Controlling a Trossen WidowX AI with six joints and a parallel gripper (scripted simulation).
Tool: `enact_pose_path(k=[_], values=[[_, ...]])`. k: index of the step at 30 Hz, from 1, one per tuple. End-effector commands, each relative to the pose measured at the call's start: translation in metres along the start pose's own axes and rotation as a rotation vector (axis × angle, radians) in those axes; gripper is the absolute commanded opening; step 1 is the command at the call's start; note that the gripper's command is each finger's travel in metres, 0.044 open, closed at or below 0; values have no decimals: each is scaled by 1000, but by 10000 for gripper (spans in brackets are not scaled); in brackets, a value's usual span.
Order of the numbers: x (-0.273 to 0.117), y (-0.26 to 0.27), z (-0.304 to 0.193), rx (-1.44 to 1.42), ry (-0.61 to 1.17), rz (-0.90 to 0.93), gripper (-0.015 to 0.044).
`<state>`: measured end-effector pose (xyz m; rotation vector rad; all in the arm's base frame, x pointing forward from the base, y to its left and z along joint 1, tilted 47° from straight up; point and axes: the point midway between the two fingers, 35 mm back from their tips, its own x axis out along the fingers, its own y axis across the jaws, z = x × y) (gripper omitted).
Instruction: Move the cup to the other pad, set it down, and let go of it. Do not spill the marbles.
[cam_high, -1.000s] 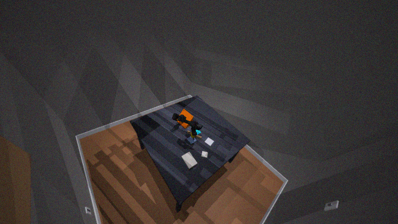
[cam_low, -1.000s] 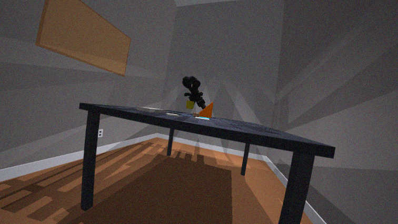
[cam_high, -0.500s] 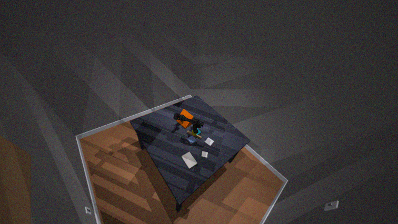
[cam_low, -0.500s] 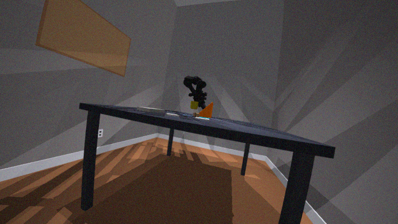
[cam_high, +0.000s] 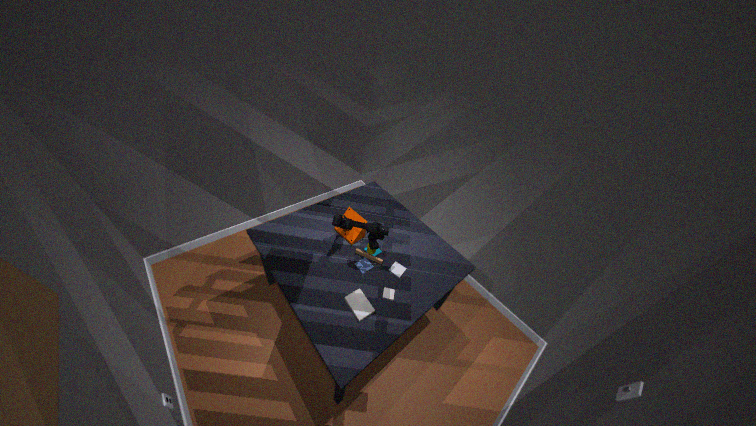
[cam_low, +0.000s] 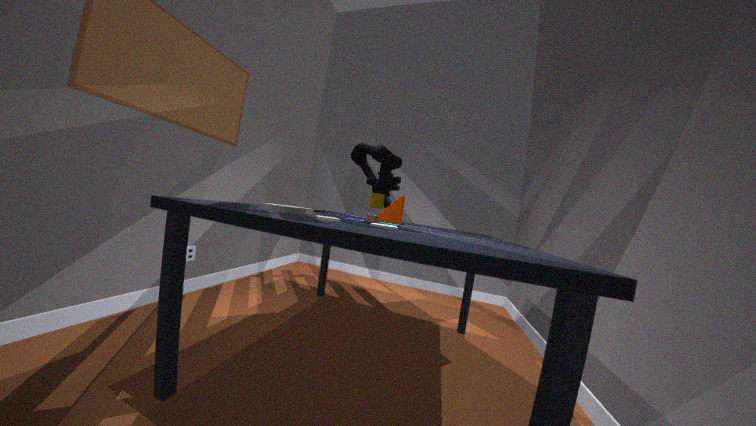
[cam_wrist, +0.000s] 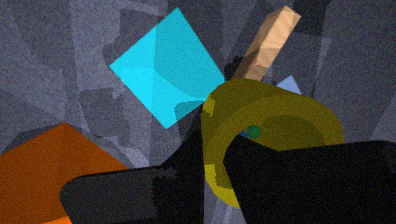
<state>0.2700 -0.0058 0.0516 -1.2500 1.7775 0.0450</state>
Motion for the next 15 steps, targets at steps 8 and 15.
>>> enact_pose_path(k=[8, 15], values=[[2, 28, 15, -2, 6, 8, 0], [3, 45, 25, -2, 6, 8, 0]])
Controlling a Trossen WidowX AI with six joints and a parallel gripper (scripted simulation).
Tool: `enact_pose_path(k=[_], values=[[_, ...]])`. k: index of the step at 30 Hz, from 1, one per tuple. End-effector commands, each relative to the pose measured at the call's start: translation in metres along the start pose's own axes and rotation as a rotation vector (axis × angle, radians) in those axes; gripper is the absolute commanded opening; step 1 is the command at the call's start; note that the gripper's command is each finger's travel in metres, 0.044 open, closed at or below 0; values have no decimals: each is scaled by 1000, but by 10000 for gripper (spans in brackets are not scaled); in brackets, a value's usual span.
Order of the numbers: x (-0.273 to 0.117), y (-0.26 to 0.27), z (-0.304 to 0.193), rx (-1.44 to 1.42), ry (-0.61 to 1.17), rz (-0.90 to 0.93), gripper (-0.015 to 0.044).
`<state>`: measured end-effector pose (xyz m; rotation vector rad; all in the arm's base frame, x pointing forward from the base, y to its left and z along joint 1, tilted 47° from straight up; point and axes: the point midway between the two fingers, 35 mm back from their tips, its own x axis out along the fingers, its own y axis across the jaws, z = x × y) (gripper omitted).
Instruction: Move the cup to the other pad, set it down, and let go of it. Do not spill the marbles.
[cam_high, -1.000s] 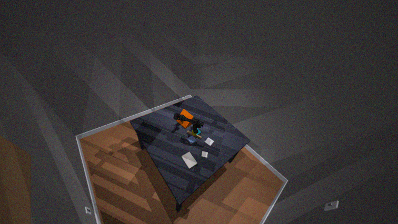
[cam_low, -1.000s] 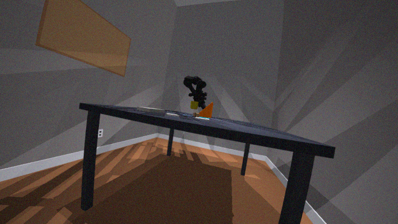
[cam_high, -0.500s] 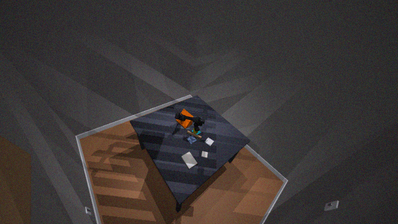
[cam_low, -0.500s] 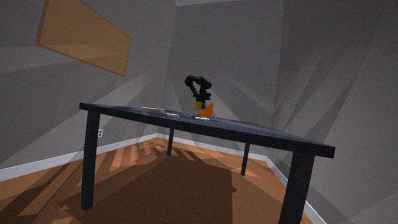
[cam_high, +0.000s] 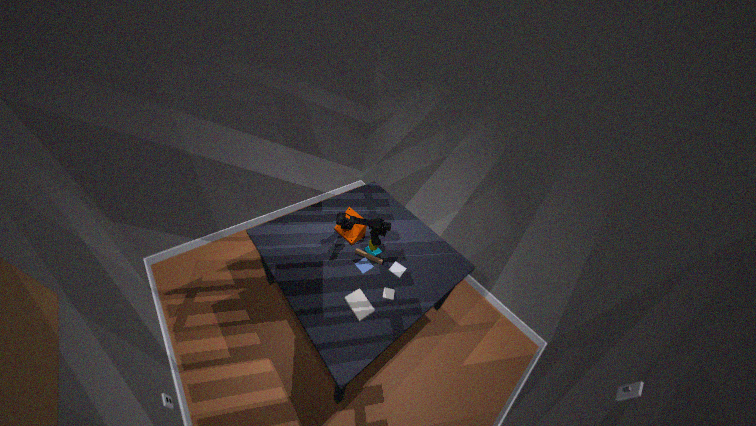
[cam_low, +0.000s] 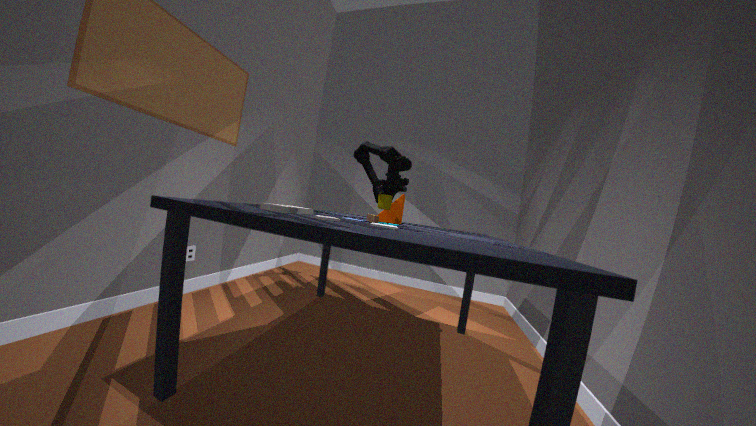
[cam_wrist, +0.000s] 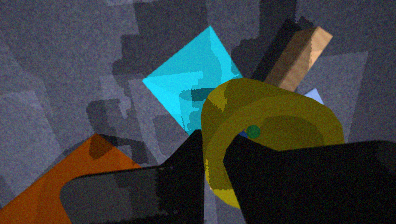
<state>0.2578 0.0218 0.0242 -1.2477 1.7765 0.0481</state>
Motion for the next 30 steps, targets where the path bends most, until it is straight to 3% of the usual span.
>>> enact_pose_path(k=[1, 30], values=[[3, 13, 5, -2, 8, 6, 0], [34, 28, 13, -2, 9, 6, 0]])
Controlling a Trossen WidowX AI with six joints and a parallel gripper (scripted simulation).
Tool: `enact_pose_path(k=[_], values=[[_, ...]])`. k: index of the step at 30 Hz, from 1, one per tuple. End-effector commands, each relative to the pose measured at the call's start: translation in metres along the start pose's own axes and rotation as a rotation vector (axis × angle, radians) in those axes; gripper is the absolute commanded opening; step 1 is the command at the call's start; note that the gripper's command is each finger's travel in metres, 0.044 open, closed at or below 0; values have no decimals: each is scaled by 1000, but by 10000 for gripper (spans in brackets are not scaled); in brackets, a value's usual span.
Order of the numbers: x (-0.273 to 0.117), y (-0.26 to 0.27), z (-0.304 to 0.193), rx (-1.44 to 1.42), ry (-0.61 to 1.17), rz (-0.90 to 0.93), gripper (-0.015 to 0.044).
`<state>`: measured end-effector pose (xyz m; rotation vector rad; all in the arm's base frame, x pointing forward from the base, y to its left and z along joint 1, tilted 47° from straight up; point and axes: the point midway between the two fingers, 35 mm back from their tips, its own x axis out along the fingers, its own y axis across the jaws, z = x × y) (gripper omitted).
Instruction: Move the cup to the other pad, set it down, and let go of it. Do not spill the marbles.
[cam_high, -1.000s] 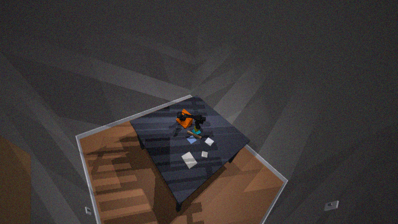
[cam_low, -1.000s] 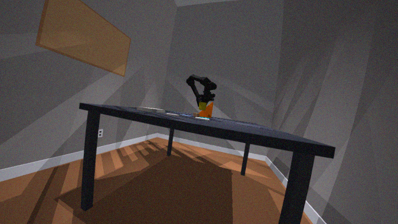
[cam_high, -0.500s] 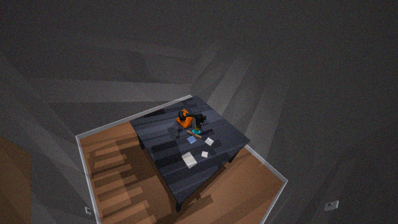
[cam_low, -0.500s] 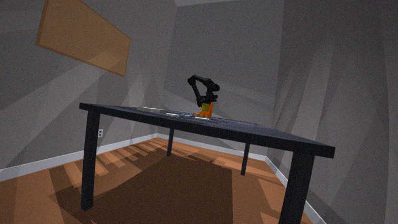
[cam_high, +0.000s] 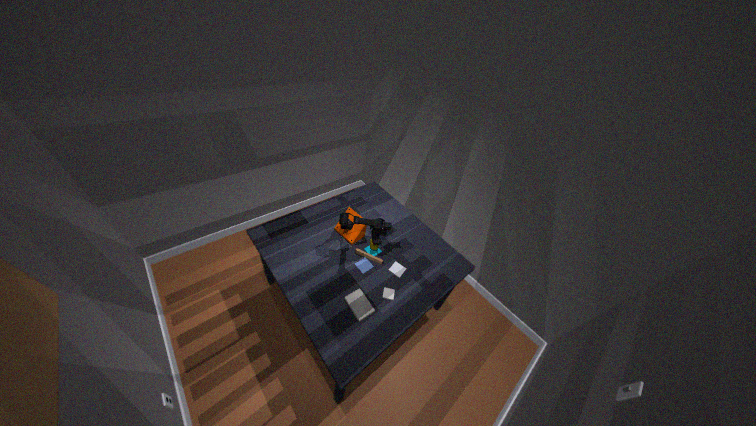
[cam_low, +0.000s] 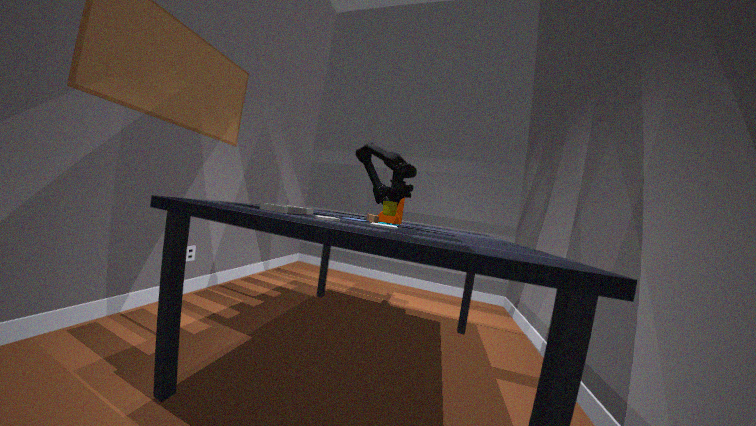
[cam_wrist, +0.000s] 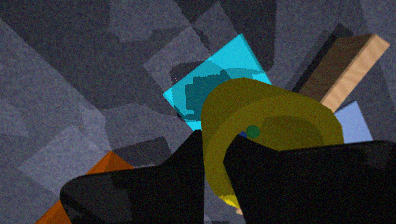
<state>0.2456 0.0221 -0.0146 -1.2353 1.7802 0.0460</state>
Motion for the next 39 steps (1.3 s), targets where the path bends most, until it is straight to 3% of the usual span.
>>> enact_pose_path(k=[1, 20, 36, 39], values=[[9, 1, -1, -9, 9, -2, 0], [37, 2, -3, -9, 10, -4, 0], [35, 1, -2, 0, 4, -1, 0], [35, 1, -2, 0, 4, -1, 79]])
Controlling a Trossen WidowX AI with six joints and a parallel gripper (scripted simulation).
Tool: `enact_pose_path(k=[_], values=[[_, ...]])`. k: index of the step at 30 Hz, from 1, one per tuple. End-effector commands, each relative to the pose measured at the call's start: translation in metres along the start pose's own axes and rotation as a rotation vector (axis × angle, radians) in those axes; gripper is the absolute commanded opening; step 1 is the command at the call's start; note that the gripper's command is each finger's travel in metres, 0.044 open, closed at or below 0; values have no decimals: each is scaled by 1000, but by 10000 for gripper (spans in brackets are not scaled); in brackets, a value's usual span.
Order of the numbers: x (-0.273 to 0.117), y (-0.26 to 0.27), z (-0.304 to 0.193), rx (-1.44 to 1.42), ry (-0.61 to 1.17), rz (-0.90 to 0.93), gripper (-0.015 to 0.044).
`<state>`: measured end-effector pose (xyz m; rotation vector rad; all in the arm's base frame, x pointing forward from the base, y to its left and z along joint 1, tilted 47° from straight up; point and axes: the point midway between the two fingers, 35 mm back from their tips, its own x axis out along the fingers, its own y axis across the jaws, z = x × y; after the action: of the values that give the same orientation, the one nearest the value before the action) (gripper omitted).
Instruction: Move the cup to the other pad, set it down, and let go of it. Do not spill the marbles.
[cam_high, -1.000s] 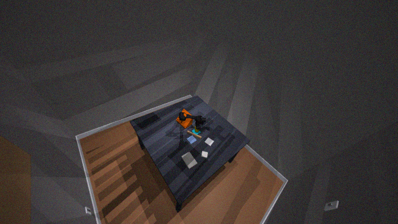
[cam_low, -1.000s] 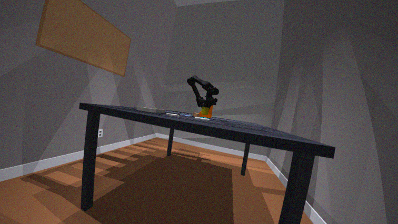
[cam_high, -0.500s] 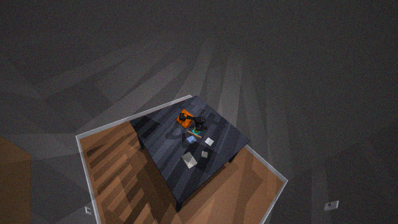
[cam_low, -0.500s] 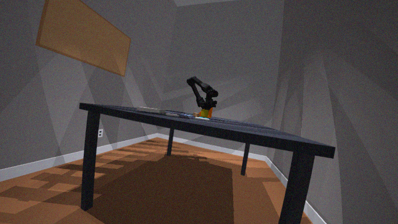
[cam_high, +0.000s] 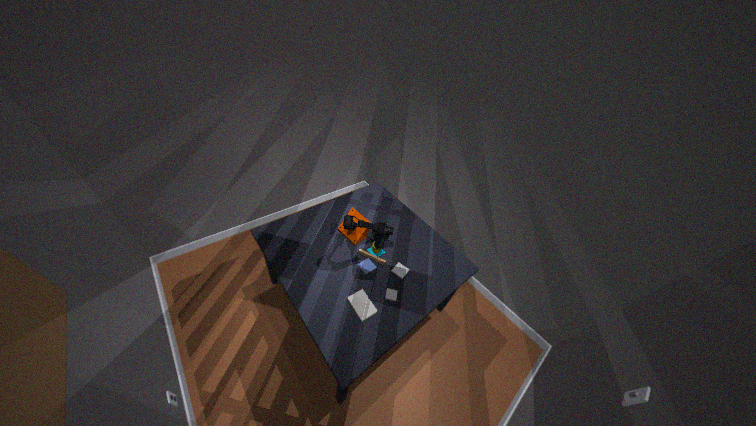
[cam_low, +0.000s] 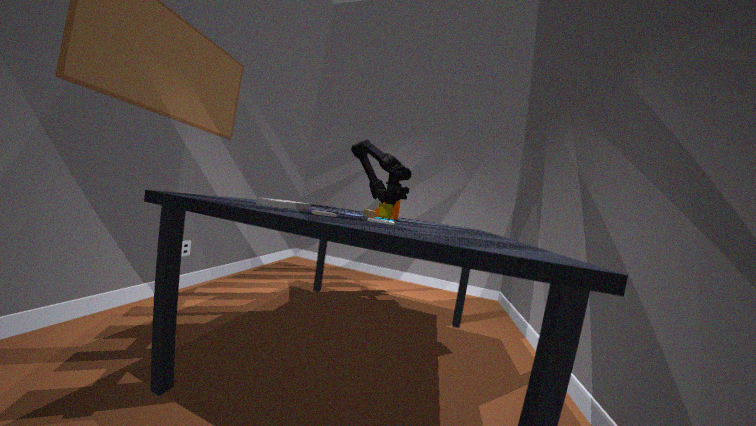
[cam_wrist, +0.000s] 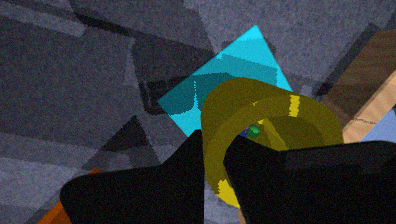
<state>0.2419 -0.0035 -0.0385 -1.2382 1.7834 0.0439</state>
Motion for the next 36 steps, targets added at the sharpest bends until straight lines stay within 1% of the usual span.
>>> enact_pose_path(k=[1, 3, 12, 36], values=[[0, 0, 0, 2, 0, 0, 105], [0, 0, 0, 2, 0, 0, 147], [-3, 0, 0, 1, 0, 0, 147], [-37, 0, 2, -6, 2, 0, 147]])
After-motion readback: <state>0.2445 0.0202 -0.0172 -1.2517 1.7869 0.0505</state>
